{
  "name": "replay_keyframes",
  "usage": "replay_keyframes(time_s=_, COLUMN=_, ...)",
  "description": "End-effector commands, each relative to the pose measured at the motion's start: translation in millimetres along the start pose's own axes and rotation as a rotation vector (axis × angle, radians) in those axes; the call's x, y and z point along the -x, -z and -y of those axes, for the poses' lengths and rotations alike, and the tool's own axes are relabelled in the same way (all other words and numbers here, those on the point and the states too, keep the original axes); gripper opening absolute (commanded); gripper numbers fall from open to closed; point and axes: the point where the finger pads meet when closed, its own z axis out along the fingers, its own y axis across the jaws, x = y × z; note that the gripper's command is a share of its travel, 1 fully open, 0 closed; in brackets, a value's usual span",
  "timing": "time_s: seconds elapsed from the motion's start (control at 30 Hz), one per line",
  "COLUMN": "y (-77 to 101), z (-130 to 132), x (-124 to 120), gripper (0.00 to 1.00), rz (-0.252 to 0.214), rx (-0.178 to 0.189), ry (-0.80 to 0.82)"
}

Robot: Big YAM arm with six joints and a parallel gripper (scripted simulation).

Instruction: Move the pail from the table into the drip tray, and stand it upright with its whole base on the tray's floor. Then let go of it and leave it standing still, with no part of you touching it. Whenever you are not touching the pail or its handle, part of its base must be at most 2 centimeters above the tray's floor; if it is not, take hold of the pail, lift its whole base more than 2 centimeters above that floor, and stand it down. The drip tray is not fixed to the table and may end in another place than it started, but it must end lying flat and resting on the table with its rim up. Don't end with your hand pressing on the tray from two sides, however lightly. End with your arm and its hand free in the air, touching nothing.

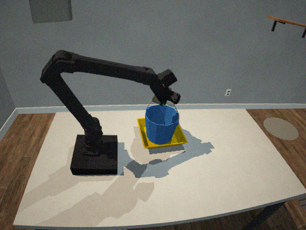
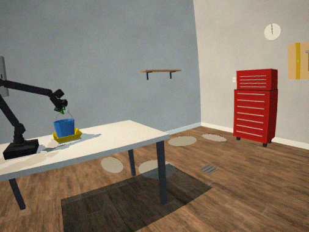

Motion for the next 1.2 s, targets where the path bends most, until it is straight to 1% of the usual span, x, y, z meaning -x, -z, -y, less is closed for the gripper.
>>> replay_keyframes(time_s=0.0, y=21.0, z=-49, x=8, gripper=0.20, rz=0.046, rx=0.119, ry=0.075)
replay_keyframes(time_s=0.4, y=20.4, z=-52, x=9, gripper=0.20, rz=0.051, rx=0.129, ry=0.079)
replay_keyframes(time_s=1.17, y=14.7, z=-33, x=9, gripper=0.20, rz=0.034, rx=0.073, ry=0.042)
